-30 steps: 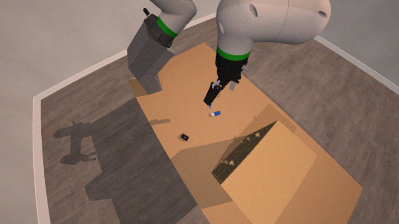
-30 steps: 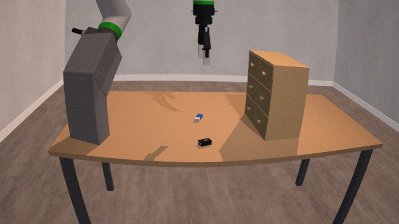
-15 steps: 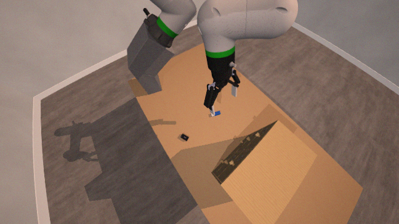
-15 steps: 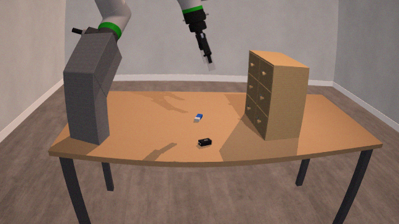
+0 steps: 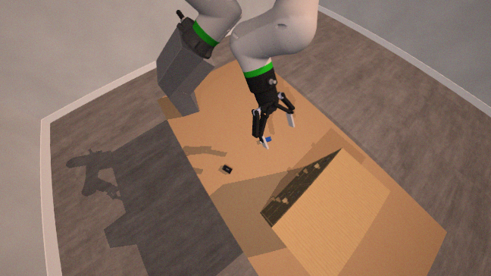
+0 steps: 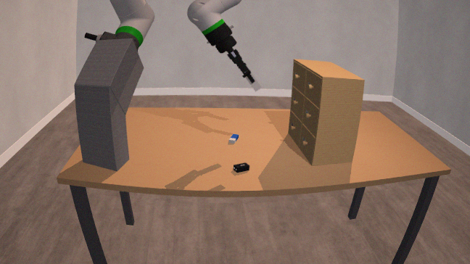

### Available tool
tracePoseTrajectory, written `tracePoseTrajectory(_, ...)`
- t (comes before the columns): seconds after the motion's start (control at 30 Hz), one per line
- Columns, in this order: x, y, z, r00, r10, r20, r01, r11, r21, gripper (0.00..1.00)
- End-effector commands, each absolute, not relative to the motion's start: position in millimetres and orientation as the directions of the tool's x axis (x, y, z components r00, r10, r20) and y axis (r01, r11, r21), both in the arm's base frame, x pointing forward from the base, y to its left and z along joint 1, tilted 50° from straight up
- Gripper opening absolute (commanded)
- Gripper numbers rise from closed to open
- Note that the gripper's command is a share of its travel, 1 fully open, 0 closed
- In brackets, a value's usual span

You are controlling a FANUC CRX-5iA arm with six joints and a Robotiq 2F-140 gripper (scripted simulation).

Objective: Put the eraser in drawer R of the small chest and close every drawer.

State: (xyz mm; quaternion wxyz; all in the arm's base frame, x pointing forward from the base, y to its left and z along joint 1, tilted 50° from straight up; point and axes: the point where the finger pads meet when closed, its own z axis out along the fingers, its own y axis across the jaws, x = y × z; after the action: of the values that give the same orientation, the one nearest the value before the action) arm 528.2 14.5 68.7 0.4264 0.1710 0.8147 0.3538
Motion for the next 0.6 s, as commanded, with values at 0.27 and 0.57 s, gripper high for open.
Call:
tracePoseTrajectory(0.27, 558.1, 30.4, 60.4, -0.3, 0.684, -0.665, -0.06, 0.682, 0.729, 1.0)
tracePoseTrajectory(0.57, 575.1, 36.9, 55.5, -0.143, 0.716, -0.683, -0.059, 0.683, 0.728, 1.0)
